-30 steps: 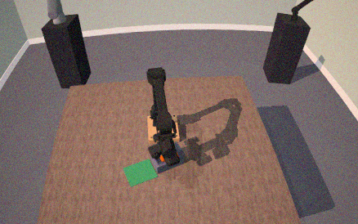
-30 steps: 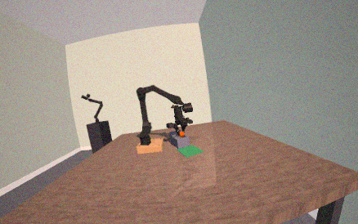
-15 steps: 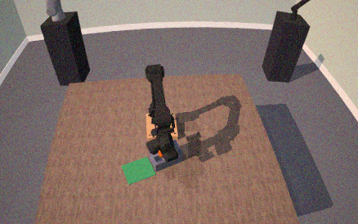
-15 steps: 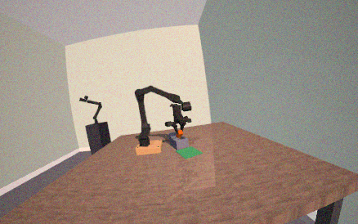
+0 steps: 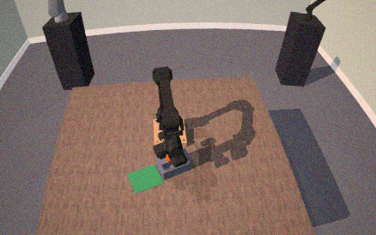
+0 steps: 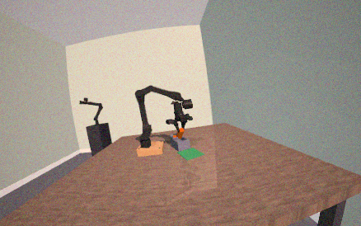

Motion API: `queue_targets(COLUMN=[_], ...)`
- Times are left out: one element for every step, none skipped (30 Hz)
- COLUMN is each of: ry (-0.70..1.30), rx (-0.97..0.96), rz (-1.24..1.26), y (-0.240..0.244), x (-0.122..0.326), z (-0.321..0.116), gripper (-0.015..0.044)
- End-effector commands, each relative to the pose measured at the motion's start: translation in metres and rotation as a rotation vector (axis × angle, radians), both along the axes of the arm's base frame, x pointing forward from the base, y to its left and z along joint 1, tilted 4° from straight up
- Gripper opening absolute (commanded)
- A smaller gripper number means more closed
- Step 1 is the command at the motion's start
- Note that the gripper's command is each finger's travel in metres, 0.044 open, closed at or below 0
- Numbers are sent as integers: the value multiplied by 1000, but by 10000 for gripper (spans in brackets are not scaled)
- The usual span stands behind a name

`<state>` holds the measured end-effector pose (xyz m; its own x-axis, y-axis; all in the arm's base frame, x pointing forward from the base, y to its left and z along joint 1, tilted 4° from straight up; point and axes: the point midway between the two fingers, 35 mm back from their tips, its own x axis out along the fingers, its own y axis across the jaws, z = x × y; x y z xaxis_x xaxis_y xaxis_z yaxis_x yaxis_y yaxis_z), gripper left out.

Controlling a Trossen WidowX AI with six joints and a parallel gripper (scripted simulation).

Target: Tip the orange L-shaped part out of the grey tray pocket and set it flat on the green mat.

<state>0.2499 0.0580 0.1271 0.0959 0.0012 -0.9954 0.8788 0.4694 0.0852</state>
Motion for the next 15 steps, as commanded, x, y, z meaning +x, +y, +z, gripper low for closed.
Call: queue_targets(ry=[-5, -5, -5, -5, -5, -5, -5, -5, -5, -5, -5, -5, -5, -5, -5], rx=[8, 8, 8, 8, 8, 8, 8, 8, 8, 8, 8, 8, 8, 8, 8], rz=[-1, -1, -1, -1, -1, -1, -1, -1, -1, -1, -1, -1, -1, -1, -1], y=[1, 1, 1, 1, 1, 1, 1, 1, 1, 1, 1, 1, 1, 1, 1], x=[0, 0, -1, -1, -1, -1, -1, -1, -1, -2, -2, -2, -2, -2, -2], z=[8, 9, 11, 13, 14, 16, 18, 19, 21, 22, 24, 25, 27, 28, 30], gripper=[0, 0, 0, 0, 0, 0, 0, 0, 0, 0, 0, 0, 0, 0, 0])
